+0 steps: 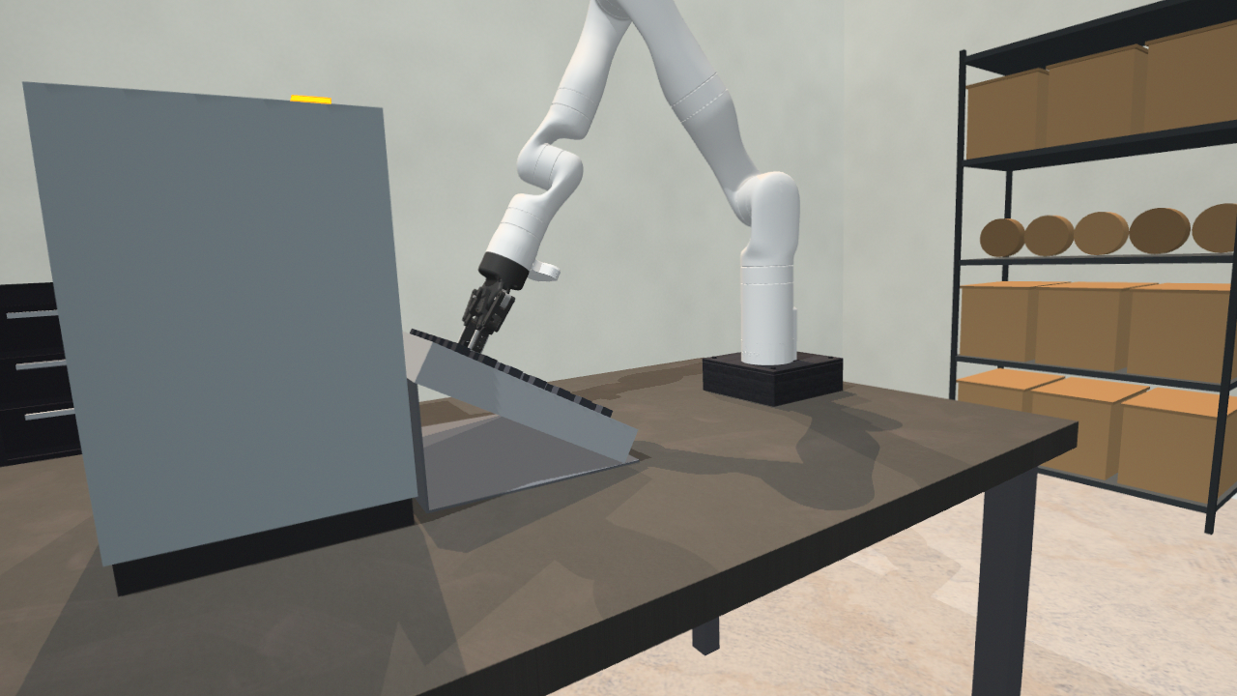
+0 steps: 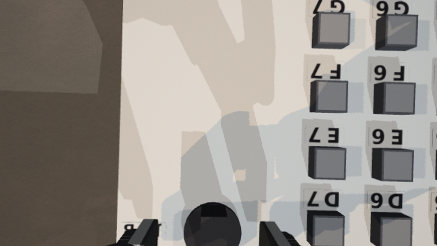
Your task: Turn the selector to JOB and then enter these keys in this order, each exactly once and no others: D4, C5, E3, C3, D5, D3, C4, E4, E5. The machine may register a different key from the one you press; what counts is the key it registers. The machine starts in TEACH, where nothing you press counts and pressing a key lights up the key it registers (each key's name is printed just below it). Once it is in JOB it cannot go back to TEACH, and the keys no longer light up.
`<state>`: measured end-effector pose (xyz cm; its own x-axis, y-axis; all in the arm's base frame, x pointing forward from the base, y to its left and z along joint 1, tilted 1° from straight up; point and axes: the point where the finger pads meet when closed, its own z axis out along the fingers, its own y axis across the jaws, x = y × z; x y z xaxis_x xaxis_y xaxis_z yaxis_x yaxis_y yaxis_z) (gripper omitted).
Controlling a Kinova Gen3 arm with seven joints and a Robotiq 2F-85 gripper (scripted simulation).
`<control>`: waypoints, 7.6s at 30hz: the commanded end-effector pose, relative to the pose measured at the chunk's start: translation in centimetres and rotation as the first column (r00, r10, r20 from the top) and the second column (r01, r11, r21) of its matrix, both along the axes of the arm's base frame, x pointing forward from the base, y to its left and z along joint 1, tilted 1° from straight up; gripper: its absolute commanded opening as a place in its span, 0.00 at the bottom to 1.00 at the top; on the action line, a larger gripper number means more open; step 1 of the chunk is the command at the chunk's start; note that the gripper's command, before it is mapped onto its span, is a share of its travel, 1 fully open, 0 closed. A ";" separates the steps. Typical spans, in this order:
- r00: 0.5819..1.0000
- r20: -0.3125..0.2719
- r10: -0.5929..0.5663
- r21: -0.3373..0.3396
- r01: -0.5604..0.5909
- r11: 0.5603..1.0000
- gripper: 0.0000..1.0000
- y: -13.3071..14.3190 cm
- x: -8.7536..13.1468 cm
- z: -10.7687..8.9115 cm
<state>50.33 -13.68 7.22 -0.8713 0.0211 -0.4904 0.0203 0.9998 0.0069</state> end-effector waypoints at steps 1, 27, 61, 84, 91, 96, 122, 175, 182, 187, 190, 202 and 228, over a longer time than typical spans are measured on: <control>1.000 0.004 0.000 0.000 0.000 1.000 0.60 0.0 0.1 0.0; 1.000 0.004 0.000 0.000 0.000 1.000 0.10 0.0 0.1 0.0; 1.000 0.004 -0.018 0.010 0.018 1.000 0.10 0.0 0.1 0.0; 0.984 -0.005 -0.177 0.100 0.177 0.979 0.10 0.0 0.1 0.0; 0.971 -0.012 -0.239 0.135 0.238 0.962 0.10 0.0 0.1 0.0; 0.952 -0.022 -0.306 0.173 0.305 0.936 0.10 0.0 0.1 0.0; 0.759 -0.130 -0.638 0.362 0.636 0.682 0.10 0.0 0.1 0.0; 0.261 -0.411 -0.873 0.497 0.867 0.025 0.10 -0.1 0.1 0.1; 0.230 -0.429 -0.874 0.498 0.867 -0.015 0.10 -0.1 0.1 0.1; 0.213 -0.439 -0.873 0.497 0.867 -0.038 0.10 -0.1 0.1 0.1; 0.206 -0.443 -0.873 0.497 0.866 -0.048 0.10 -0.1 0.1 0.1; 0.196 -0.448 -0.872 0.497 0.866 -0.061 0.10 -0.1 0.1 0.1; 0.195 -0.449 -0.872 0.497 0.866 -0.062 0.10 -0.1 0.1 0.1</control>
<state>50.20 -13.62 7.17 0.0455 0.9987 0.0215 0.8699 -0.0502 0.4907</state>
